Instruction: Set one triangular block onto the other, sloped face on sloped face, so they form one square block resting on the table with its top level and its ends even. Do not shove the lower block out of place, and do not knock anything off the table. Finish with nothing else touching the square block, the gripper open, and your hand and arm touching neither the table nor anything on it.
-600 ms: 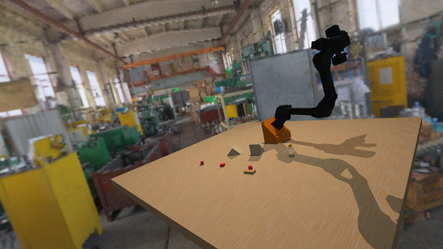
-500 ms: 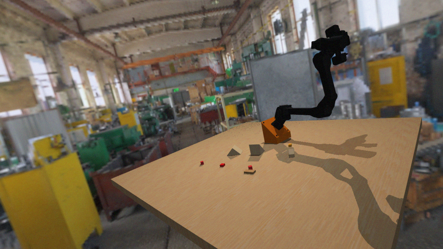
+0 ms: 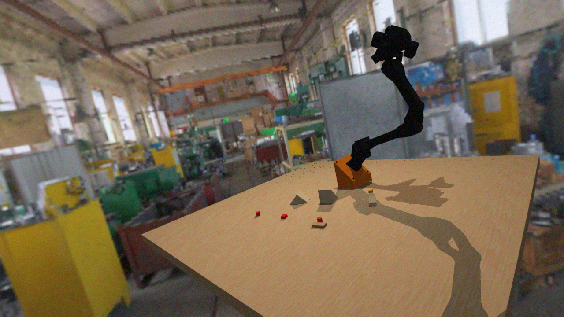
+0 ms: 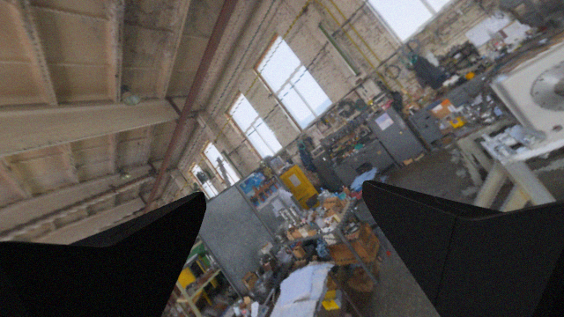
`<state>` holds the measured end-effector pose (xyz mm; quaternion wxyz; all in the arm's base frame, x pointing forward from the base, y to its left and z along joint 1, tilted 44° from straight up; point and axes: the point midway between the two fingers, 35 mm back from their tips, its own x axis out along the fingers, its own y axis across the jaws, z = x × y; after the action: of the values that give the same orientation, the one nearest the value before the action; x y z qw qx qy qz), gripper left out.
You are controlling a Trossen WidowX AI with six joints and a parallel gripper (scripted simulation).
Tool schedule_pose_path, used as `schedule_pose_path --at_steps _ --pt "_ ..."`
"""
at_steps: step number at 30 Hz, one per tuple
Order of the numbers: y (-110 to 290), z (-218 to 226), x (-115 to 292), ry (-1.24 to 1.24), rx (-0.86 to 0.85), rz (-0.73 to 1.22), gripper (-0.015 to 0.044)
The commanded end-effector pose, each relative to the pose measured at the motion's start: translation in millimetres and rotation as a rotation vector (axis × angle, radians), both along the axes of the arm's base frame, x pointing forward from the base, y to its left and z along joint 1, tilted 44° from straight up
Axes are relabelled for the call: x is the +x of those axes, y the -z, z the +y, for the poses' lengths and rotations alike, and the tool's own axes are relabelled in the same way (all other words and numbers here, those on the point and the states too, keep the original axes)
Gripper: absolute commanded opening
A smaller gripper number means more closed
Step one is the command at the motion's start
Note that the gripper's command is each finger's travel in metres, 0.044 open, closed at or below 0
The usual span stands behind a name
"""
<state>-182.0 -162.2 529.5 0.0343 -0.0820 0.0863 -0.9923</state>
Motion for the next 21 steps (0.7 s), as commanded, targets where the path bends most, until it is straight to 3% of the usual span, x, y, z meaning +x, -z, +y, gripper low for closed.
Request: schedule_pose_path --at_steps 1,13,21 --pt "5.4 -38.3 3.9 -0.091 0.141 0.020 0.0440" --pt "62.2 -174.4 48.9 -0.442 0.686 0.122 0.0440" --pt "143.0 -263.3 113.2 -0.748 1.263 0.315 0.0440"
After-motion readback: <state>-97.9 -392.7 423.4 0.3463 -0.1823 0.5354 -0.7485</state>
